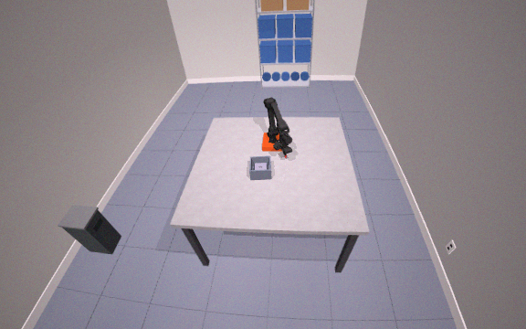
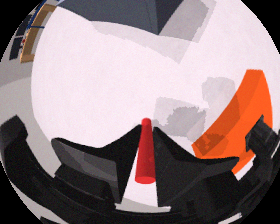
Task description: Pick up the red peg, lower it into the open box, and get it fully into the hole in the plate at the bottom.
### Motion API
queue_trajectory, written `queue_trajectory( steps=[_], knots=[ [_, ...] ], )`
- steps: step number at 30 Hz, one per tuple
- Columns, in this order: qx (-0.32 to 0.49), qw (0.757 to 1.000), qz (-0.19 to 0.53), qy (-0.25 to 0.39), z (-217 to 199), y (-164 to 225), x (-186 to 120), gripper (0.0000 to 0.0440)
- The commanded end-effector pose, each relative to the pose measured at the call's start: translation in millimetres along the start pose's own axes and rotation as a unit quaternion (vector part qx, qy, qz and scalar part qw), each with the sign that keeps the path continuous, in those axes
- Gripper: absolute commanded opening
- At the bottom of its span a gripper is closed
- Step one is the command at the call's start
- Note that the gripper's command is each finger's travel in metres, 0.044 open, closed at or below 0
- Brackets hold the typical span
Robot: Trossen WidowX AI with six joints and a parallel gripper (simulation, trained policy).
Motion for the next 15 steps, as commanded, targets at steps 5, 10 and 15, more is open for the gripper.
queue_trajectory(
  steps=[5, 10, 15],
  knots=[
    [-0.026, 0.999, -0.034, -0.029, 18.6, -16.7, -33.6, 0.0000],
    [-0.032, 0.997, -0.057, -0.041, 29.0, -31.6, -54.3, 0.0000],
    [-0.026, 0.995, -0.079, -0.048, 36.4, -52.1, -68.2, 0.0000]
  ],
)
Point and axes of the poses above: the point midway between the two fingers, 35 mm back from their tips, its own x axis out along the fingers, its own z axis across the jaws, y = z × x, the point moved 4 cm from there along -x, back along the fingers, and after that the axes turned 6 degrees about -x, right-handed, at the moved point
